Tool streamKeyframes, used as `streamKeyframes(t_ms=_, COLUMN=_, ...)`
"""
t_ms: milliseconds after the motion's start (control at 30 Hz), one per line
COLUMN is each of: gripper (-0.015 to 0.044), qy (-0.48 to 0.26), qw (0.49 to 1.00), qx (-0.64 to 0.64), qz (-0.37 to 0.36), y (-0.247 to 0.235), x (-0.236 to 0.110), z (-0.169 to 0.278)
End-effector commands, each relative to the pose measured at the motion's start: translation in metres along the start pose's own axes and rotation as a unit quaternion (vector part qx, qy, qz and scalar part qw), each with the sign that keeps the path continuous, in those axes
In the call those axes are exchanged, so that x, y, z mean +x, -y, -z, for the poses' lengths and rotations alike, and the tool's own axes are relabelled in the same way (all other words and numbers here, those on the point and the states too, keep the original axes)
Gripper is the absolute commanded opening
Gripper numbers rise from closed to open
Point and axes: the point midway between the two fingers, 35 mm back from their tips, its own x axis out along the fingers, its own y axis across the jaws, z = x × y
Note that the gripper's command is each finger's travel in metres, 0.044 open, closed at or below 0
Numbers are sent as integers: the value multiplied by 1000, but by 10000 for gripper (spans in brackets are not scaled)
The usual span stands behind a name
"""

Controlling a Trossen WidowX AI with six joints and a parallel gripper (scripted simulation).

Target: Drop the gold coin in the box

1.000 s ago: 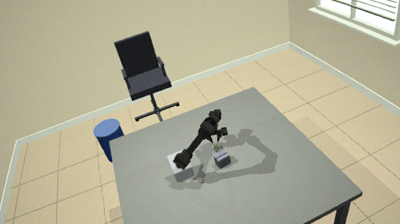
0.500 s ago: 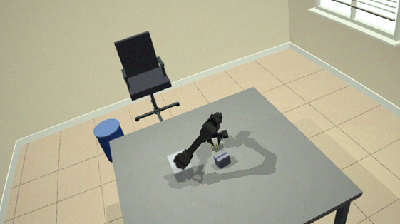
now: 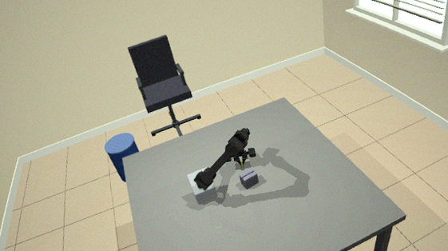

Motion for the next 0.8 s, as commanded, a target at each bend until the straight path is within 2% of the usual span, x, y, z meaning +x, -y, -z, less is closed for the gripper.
streamKeyframes(t_ms=0, gripper=0, qy=-3, qw=1000, qx=-4, qz=0, y=-1, x=2, z=2)
streamKeyframes(t_ms=300, gripper=0, qy=-3, qw=1000, qx=-4, qz=0, y=-1, x=0, z=1)
streamKeyframes(t_ms=767, gripper=0, qy=0, qw=1000, qx=-4, qz=-1, y=1, x=-34, z=-2)
